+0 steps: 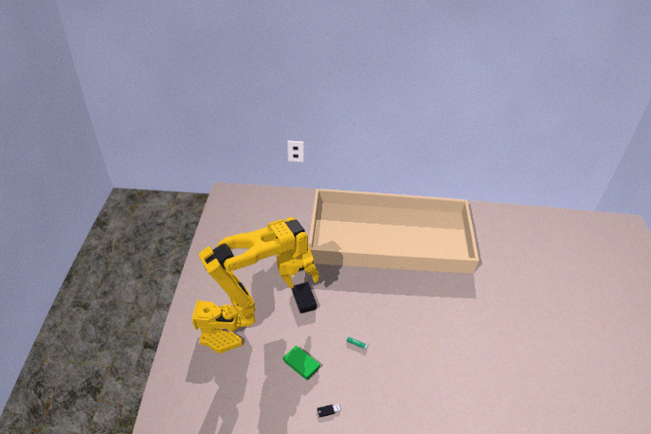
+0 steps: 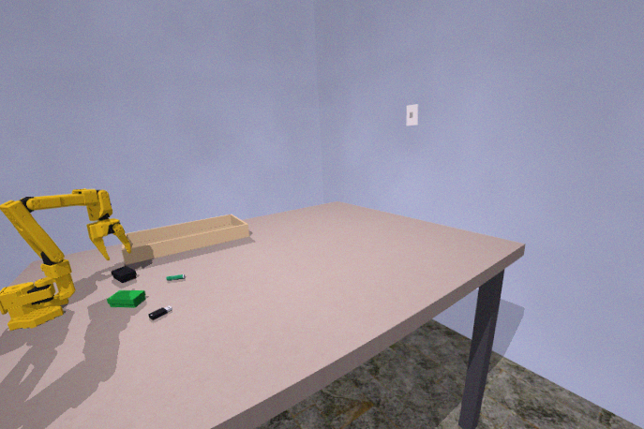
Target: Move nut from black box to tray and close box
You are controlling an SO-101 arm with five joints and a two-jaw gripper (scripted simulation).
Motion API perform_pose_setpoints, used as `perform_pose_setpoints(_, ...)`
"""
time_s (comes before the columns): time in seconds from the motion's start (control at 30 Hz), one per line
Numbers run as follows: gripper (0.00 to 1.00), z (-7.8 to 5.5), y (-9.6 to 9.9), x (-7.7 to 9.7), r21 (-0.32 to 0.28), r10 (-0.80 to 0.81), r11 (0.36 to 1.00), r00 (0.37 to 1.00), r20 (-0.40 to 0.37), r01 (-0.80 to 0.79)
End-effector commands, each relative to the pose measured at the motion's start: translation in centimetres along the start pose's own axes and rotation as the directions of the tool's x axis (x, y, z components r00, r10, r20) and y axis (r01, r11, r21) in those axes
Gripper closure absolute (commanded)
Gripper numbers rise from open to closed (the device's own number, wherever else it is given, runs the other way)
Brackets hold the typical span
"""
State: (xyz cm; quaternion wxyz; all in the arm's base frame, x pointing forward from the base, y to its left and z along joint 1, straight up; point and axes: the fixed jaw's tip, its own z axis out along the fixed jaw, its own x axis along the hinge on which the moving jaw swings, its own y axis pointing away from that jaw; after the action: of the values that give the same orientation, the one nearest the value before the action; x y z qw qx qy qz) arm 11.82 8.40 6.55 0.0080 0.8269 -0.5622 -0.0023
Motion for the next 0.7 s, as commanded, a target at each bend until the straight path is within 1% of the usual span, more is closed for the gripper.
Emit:
perform_pose_setpoints(0.0, 0.71, -0.05, -0.17, -0.21, 0.016, -0.023, 1.000, 1.000, 0.005, 0.023)
perform_pose_setpoints(0.67, 0.71, -0.10, -0.34, -0.42, 0.016, -0.023, 1.000, 1.000, 0.005, 0.023)
